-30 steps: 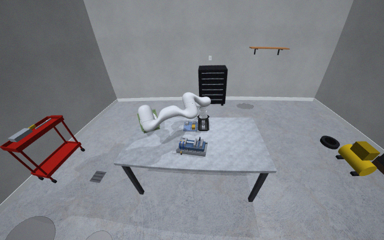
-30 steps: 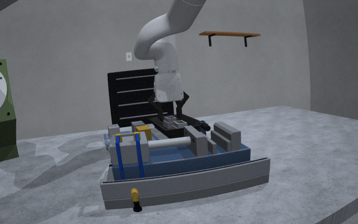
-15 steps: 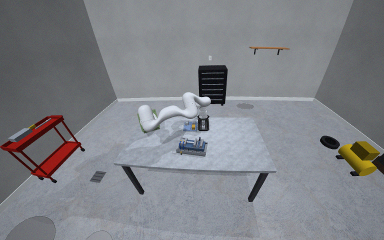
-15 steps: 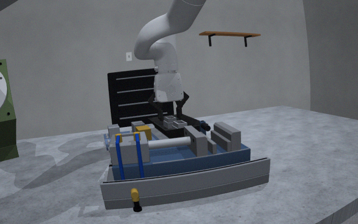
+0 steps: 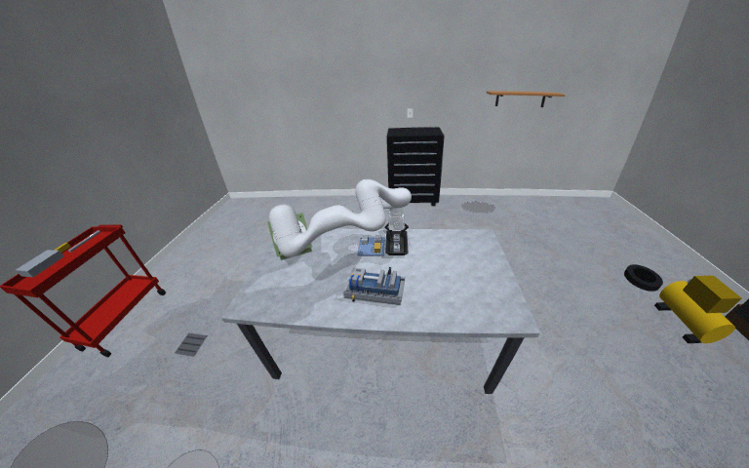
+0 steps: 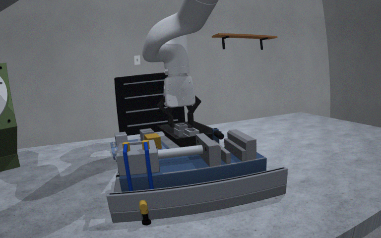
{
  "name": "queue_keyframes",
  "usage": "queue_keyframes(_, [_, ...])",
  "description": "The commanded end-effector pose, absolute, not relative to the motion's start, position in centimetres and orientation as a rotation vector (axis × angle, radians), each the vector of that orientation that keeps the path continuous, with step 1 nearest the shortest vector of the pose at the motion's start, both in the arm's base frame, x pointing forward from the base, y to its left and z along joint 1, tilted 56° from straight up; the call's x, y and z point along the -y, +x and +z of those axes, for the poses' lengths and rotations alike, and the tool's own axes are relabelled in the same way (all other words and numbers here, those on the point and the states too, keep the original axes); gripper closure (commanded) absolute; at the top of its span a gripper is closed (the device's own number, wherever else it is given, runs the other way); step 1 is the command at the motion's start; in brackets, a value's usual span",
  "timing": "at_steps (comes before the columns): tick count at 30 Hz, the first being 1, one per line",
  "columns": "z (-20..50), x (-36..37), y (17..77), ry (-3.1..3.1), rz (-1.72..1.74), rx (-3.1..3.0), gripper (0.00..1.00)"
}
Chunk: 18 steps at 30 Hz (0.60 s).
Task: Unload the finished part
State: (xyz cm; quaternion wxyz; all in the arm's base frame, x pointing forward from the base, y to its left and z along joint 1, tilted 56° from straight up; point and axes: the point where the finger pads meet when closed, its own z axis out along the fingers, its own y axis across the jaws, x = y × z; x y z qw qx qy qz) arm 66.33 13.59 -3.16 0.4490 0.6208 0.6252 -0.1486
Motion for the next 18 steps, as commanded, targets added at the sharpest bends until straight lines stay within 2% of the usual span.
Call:
queue_keyframes(1, [-2.8, -14.2, 66.1, 1.535, -0.365, -1.547, 0.31])
queue_keyframes(18, [1.5, -19.8, 63.3, 1.535, -0.365, -1.547, 0.31])
